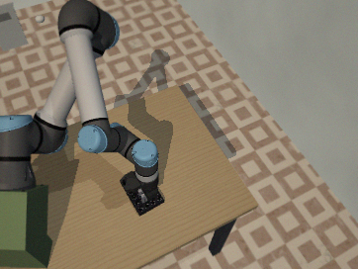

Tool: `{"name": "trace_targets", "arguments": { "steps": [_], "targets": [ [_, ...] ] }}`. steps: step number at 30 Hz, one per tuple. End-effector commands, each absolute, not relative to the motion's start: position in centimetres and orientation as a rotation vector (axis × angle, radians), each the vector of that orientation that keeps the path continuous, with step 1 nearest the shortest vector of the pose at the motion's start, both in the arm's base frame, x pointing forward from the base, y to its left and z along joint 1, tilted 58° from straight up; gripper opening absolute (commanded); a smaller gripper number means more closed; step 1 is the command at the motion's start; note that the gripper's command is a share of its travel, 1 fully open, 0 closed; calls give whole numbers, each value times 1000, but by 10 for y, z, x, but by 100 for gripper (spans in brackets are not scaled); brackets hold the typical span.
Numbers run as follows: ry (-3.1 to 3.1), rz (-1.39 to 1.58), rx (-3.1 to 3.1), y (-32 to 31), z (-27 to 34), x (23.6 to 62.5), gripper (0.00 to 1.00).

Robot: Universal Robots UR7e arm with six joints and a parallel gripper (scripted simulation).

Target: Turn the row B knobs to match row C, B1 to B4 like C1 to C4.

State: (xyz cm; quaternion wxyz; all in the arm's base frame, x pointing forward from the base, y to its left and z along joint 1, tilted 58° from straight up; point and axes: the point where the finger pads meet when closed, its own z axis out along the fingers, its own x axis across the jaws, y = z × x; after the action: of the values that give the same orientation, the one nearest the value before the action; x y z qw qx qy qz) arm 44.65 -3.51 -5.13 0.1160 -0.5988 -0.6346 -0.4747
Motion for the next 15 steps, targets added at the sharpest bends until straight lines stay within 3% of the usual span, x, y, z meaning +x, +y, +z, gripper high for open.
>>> {"name": "trace_targets", "arguments": {
  "steps": [1,15],
  "targets": [
    [-1827,-1380,-1775,-36,-51,447,30],
    [-1804,-1372,-1789,-36,-51,447,30]
  ]
}}
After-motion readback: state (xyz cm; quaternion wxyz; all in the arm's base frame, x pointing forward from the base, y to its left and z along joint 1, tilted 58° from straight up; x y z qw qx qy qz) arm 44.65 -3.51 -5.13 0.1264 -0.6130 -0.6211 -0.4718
